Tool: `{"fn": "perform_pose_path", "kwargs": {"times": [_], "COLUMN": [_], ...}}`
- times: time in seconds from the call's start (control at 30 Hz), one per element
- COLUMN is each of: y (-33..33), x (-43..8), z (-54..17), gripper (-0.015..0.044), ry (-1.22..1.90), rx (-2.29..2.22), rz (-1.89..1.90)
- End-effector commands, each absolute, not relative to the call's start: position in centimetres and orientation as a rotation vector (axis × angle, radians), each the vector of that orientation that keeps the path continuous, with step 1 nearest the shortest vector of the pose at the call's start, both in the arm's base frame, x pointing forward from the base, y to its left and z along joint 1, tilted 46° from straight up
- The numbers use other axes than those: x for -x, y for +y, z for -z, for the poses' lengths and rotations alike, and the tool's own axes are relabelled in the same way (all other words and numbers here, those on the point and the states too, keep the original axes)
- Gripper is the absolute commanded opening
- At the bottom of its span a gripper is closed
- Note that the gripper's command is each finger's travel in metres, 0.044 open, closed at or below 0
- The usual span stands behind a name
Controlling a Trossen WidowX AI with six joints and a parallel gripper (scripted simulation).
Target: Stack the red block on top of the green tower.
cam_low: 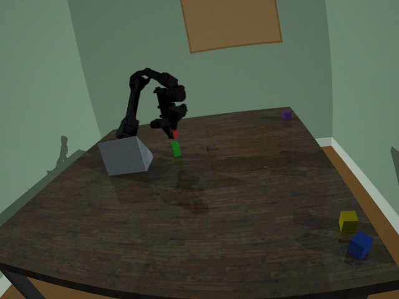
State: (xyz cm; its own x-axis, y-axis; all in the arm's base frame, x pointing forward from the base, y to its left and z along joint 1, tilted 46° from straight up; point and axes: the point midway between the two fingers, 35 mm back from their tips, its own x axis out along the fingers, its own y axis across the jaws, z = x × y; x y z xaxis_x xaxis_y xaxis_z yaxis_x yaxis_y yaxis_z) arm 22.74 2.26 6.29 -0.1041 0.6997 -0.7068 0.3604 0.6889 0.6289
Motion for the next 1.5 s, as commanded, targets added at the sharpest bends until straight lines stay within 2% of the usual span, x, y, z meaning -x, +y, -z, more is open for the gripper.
{"fn": "perform_pose_path", "kwargs": {"times": [0.0, 1.1, 1.47], "y": [3.26, 3.82, 4.04], "x": [-22.51, -22.4, -22.27], "z": [-5.43, -4.9, -4.62], "gripper": [0.0, 0.0, 0.0289], "ry": [1.716, 1.716, 1.72], "rx": [-0.866, -0.867, -0.863], "rz": [-0.357, -0.358, -0.357]}}
